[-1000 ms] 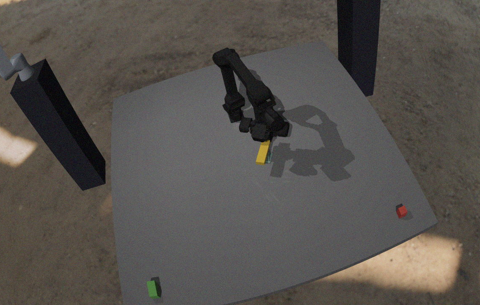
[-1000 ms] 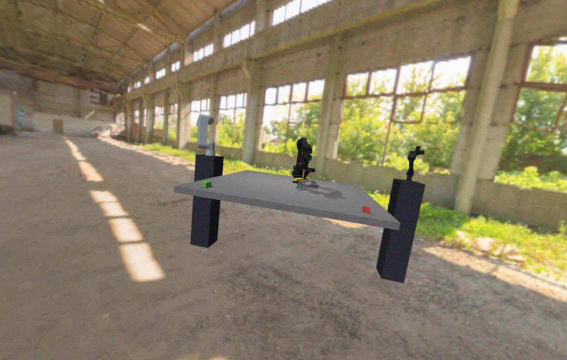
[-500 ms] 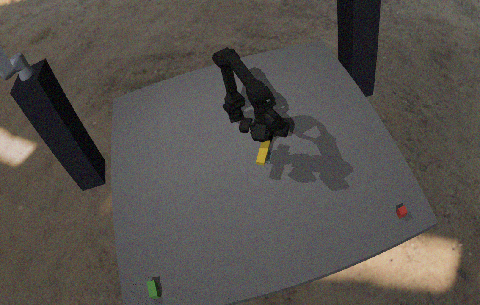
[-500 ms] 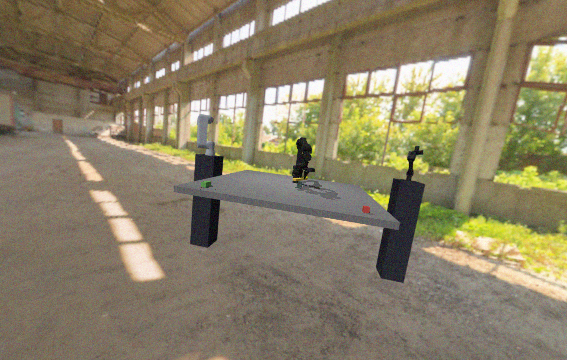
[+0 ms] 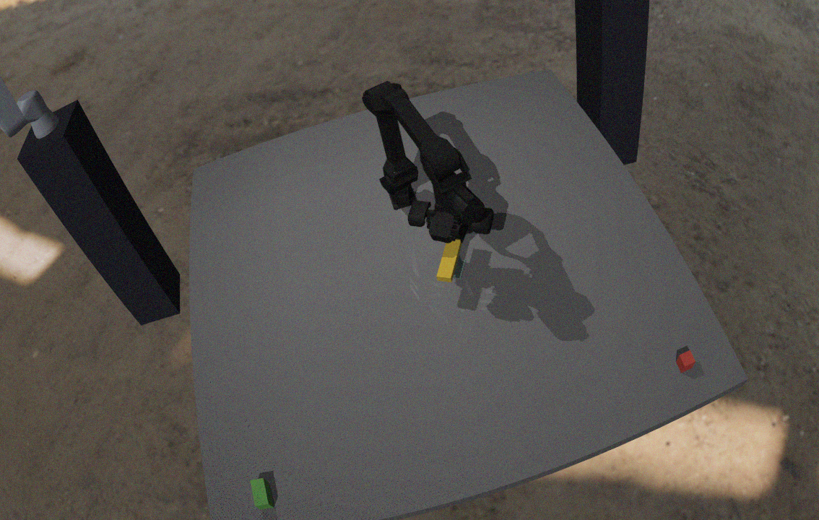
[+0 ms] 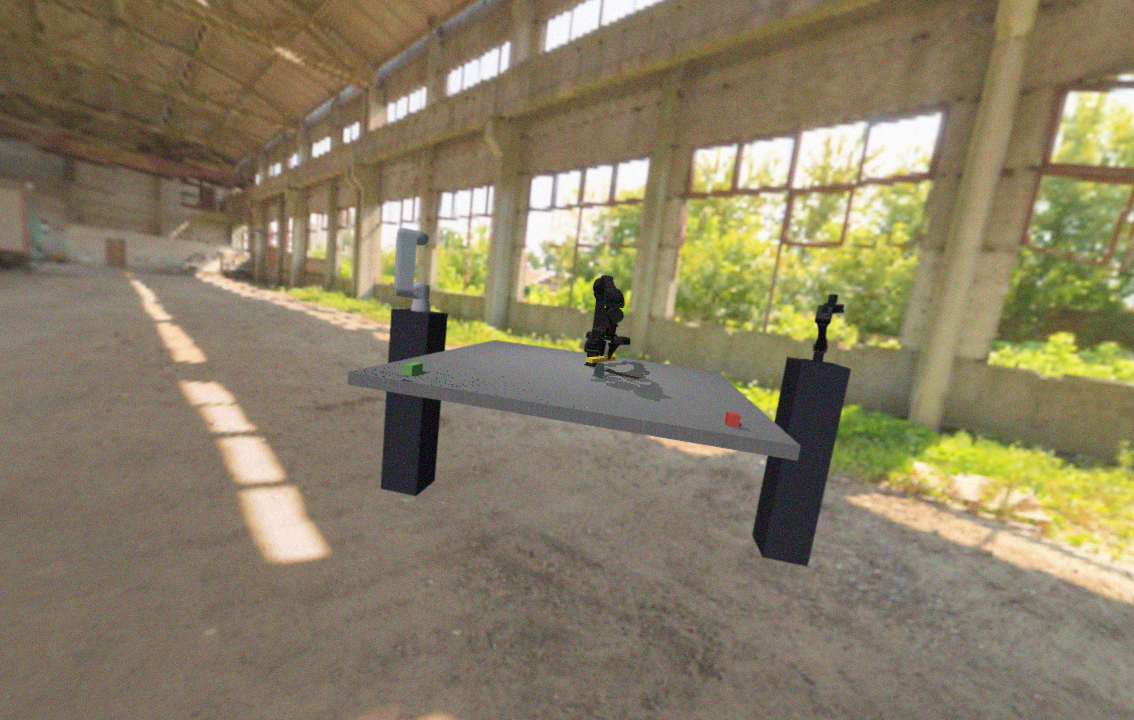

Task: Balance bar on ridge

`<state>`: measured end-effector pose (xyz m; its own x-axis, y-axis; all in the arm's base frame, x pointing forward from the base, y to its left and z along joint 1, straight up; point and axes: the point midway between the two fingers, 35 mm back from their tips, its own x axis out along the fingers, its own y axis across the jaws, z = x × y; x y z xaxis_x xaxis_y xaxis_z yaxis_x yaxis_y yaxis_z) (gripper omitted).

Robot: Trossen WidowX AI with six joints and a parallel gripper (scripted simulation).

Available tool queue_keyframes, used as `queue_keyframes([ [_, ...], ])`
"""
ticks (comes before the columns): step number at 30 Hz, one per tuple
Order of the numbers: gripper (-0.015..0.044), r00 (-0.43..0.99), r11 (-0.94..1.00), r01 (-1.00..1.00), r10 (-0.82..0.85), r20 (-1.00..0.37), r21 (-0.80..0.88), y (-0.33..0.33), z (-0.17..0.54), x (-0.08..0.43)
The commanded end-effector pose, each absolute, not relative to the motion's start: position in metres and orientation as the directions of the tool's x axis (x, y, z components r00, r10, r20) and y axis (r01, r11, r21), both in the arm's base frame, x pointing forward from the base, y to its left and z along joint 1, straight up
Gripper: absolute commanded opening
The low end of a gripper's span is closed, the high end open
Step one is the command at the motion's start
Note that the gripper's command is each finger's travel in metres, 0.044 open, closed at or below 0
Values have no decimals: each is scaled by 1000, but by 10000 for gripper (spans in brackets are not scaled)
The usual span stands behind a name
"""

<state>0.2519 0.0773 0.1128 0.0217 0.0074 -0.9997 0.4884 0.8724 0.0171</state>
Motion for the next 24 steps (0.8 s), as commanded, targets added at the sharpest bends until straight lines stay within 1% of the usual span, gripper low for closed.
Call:
queue_keyframes([
  [1,0,20,874,486,6,-1000,15,77,112,252],
  [24,0,20,874,486,6,-1000,15,77,110,252],
])
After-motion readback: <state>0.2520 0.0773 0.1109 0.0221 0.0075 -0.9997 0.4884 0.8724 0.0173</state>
